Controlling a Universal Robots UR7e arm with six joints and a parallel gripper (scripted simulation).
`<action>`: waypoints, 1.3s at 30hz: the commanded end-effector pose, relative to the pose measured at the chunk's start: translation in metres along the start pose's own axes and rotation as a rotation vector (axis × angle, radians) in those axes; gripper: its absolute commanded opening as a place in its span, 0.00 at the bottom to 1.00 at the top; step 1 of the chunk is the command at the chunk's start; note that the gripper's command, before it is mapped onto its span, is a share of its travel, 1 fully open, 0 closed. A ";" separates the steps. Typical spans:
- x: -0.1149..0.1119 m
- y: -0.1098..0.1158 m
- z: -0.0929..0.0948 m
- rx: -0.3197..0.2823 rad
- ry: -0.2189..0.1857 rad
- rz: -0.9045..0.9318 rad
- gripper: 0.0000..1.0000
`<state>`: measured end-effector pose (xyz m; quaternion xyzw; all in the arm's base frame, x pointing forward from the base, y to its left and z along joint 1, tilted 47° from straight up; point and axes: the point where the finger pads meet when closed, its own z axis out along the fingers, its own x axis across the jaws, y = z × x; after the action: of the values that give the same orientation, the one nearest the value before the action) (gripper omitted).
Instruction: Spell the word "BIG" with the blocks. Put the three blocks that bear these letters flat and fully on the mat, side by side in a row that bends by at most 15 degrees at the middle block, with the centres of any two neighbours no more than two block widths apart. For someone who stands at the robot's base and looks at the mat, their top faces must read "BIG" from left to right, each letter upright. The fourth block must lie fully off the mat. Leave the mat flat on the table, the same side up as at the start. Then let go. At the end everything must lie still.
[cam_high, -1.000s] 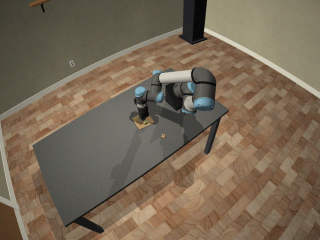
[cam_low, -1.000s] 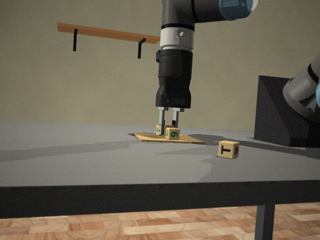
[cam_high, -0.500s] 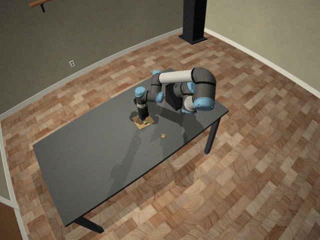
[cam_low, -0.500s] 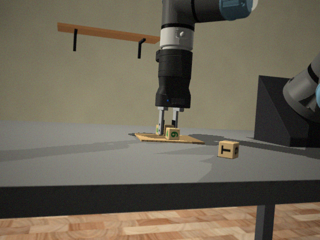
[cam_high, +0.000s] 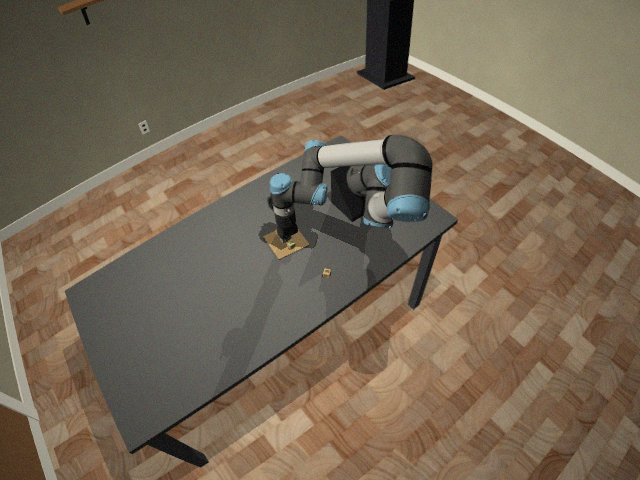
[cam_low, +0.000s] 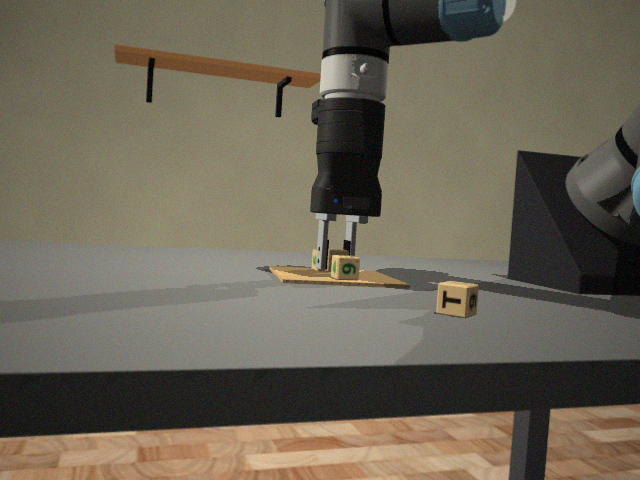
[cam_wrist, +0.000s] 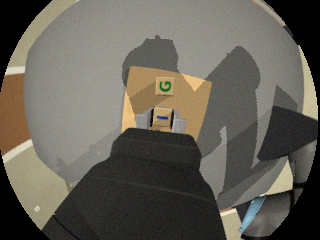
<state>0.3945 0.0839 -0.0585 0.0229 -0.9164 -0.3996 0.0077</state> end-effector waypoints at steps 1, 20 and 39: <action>0.001 0.001 0.001 -0.002 0.002 0.001 0.49; 0.002 0.001 0.006 -0.003 0.003 0.002 0.49; 0.001 0.001 0.006 -0.002 0.002 0.001 0.49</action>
<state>0.3946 0.0866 -0.0611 0.0229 -0.9165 -0.3994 0.0075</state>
